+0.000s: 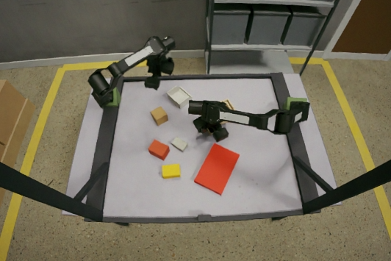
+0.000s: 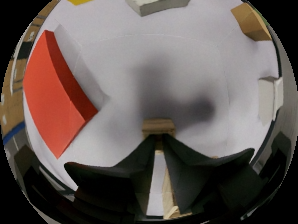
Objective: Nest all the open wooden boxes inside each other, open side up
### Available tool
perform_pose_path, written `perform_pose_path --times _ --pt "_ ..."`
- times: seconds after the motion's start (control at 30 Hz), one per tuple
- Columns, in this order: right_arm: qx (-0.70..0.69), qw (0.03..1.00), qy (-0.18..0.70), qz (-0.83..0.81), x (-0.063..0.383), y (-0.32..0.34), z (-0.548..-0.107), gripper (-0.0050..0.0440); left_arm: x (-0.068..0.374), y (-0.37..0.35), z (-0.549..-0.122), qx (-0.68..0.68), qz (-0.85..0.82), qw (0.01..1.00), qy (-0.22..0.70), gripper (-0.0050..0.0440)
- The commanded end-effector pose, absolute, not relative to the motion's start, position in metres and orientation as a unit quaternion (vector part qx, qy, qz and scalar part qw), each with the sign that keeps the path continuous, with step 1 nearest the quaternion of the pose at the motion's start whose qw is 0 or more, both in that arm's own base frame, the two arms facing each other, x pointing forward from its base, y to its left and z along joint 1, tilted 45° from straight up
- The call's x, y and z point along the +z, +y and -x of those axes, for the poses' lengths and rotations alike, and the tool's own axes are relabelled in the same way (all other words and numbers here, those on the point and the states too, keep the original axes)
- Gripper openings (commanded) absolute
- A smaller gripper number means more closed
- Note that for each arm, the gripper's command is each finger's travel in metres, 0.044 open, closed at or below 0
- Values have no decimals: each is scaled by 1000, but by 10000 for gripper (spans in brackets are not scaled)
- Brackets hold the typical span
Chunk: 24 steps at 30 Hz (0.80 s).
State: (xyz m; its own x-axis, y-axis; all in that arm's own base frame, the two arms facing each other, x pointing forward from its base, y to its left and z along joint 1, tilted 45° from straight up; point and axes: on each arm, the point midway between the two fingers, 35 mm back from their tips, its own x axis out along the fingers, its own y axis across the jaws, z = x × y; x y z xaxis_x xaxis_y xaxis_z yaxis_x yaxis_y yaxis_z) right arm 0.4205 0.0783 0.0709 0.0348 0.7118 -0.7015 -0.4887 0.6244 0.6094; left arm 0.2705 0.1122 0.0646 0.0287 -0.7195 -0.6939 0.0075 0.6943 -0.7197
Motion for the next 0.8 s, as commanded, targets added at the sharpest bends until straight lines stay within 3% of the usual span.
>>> perform_pose_path --times 0.0,0.4,0.77 --pt "420 718 547 -96 81 68 -425 92 68 116 -274 -274 273 668 636 400" --pt "420 717 547 -97 114 35 -421 92 68 116 -274 -274 273 668 636 400" --pt "414 719 550 -93 95 -15 -393 92 68 116 -274 -274 273 668 636 400"
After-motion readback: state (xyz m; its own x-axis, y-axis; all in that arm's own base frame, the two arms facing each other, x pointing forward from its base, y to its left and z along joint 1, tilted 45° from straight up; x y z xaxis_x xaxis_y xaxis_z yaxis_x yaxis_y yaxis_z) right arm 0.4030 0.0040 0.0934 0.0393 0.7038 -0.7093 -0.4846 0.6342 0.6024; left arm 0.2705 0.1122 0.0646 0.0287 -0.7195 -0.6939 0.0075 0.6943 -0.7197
